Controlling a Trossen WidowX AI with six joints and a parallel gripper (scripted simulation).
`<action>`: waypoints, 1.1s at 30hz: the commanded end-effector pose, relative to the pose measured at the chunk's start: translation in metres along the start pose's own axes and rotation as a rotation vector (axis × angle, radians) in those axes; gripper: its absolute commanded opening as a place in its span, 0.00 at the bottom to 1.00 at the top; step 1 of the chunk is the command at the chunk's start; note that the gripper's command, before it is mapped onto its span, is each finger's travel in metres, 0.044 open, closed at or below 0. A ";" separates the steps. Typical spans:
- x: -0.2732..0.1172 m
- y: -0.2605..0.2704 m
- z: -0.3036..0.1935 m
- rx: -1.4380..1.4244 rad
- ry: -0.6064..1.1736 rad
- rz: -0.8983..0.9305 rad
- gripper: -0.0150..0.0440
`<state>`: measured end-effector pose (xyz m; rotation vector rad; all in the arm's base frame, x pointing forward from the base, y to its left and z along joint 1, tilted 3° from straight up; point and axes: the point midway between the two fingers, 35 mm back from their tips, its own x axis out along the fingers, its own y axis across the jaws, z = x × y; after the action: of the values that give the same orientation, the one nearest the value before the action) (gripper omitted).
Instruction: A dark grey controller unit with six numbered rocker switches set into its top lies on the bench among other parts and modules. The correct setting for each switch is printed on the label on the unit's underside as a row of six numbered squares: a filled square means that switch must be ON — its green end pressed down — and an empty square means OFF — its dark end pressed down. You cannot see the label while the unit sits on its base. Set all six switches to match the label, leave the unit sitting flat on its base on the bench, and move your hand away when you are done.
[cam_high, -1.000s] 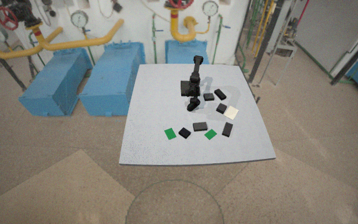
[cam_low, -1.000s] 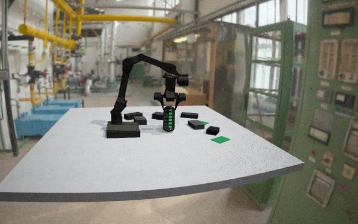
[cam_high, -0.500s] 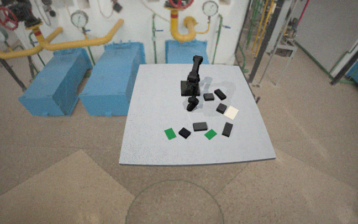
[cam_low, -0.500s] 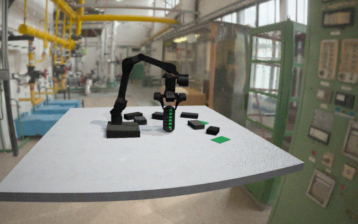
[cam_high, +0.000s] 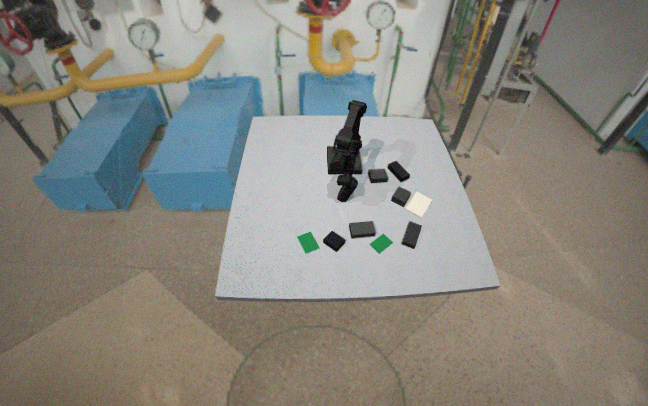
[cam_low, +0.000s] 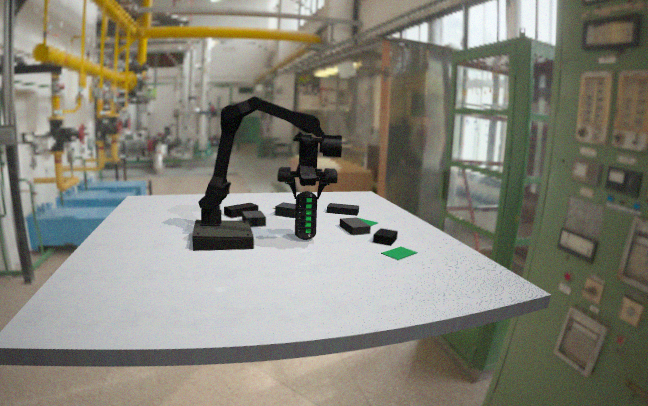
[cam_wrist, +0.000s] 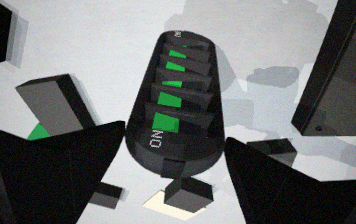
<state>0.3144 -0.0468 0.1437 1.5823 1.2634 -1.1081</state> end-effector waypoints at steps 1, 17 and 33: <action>0.000 0.000 0.006 0.001 0.000 -0.004 0.82; -0.004 0.000 0.017 0.001 -0.030 -0.004 0.82; -0.008 0.001 0.026 0.001 -0.061 -0.004 0.82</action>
<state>0.3108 -0.0691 0.1458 1.5535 1.2313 -1.1337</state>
